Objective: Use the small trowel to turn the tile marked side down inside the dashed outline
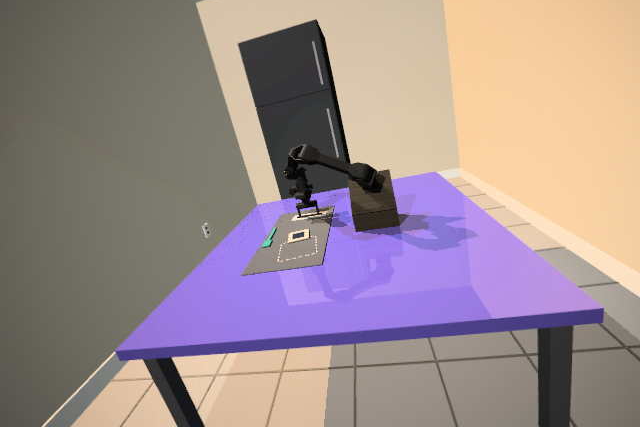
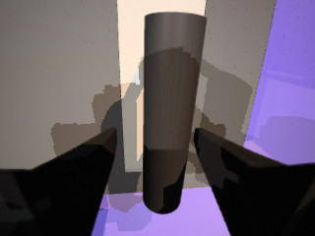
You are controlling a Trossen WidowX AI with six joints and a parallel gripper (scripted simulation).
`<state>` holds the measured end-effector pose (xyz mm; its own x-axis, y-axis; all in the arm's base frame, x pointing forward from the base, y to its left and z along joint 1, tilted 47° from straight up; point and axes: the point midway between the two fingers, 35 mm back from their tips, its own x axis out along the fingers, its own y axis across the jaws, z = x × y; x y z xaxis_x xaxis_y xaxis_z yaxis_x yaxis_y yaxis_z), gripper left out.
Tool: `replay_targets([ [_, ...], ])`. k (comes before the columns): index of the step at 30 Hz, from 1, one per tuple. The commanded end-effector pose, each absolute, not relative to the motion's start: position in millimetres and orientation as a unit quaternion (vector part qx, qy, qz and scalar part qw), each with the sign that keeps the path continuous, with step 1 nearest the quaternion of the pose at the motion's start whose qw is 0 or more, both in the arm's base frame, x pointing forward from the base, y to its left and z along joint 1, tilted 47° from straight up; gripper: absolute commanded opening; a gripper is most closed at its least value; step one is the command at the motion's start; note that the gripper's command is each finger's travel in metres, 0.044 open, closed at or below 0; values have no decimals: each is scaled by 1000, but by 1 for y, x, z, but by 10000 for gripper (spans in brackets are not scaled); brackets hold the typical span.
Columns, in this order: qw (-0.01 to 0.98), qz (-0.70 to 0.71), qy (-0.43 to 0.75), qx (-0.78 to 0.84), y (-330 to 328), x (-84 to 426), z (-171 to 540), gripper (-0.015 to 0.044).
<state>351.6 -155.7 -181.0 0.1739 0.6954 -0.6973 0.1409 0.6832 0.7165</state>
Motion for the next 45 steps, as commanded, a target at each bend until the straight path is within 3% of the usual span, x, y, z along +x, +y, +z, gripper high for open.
replay_targets([
  [1,683,202,610,347,-152,350,-184,237],
  [17,683,202,610,347,-152,350,-184,130],
  [28,679,196,612,354,-152,350,-184,130],
  [45,572,39,642,510,-152,350,-184,130],
])
